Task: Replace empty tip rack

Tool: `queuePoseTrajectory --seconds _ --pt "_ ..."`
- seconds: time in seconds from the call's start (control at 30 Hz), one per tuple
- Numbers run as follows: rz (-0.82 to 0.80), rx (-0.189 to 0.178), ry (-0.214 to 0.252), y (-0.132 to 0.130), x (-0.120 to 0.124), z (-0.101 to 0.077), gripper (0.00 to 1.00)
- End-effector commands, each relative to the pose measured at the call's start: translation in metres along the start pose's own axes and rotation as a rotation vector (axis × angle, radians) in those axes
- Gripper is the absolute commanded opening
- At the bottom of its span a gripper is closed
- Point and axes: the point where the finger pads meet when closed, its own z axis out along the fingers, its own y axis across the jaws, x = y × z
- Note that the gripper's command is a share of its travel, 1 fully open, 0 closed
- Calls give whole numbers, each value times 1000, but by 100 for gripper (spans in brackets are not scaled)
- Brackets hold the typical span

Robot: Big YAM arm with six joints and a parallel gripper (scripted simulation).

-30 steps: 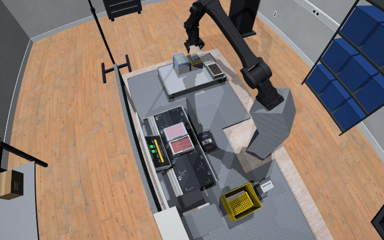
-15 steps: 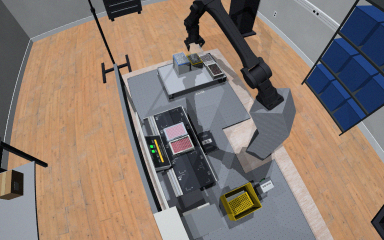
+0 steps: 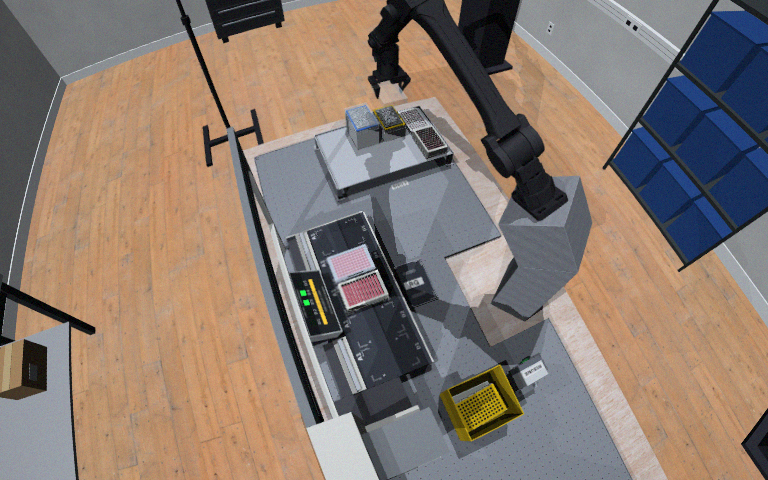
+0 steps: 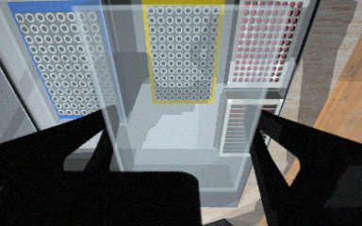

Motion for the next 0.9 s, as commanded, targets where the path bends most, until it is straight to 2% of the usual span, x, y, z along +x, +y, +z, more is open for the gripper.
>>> queuePoseTrajectory --seconds 0.0,0.1,0.13,0.23,0.3,0.67,0.7,0.73,0.8,0.87 --pt "-10 7 -38 -4 -12 -33 0" --pt "-11 7 -40 -4 -13 -36 0" --pt "5 11 2 -14 -3 -11 0" --pt "-11 8 -39 -4 -12 -42 0" --pt "-17 6 -54 -1 -20 -50 0" --pt "-15 7 -49 -2 -17 -63 0" --pt "2 11 -6 -13 -7 -39 0" --pt "1 11 -8 -13 -7 -42 0" --pt "-14 8 -46 -3 -16 -68 0" --pt "-16 7 -51 -1 -17 -74 0"
